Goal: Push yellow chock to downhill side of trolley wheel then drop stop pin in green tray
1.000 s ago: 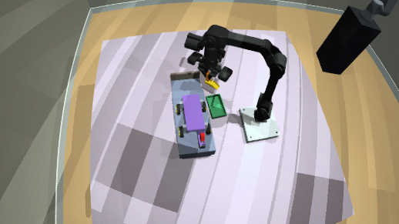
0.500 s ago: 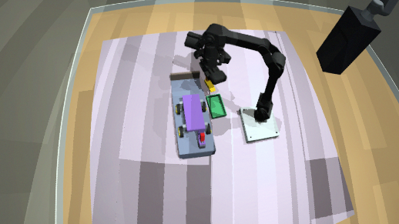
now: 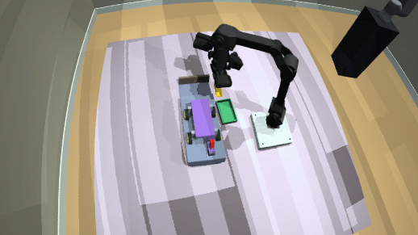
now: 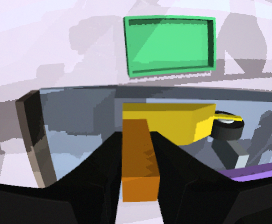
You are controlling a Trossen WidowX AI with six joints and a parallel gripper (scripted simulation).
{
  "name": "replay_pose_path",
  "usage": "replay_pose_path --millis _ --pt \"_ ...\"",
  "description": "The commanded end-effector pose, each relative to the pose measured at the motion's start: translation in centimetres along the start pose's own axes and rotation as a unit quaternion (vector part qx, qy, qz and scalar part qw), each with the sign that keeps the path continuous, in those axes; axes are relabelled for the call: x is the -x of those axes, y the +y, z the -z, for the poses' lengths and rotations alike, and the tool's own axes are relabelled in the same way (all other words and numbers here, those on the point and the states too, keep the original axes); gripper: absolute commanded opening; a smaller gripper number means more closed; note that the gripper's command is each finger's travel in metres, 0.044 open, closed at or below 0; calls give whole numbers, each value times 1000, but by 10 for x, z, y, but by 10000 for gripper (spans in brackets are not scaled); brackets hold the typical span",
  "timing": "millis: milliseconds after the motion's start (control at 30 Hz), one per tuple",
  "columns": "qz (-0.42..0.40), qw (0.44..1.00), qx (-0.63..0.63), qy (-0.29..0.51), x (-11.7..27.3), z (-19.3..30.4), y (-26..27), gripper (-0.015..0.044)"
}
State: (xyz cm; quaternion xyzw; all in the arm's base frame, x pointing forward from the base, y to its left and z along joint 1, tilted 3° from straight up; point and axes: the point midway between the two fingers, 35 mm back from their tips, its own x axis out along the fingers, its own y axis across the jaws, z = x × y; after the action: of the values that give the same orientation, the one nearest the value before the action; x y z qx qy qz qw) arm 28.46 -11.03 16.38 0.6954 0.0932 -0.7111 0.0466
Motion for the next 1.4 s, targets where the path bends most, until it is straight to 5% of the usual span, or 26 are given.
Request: replay_pose_path --millis 0,1367 --pt "1 1000 -5 2 -1 9 1 0" --pt "1 1000 -5 3 -67 30 2 0"
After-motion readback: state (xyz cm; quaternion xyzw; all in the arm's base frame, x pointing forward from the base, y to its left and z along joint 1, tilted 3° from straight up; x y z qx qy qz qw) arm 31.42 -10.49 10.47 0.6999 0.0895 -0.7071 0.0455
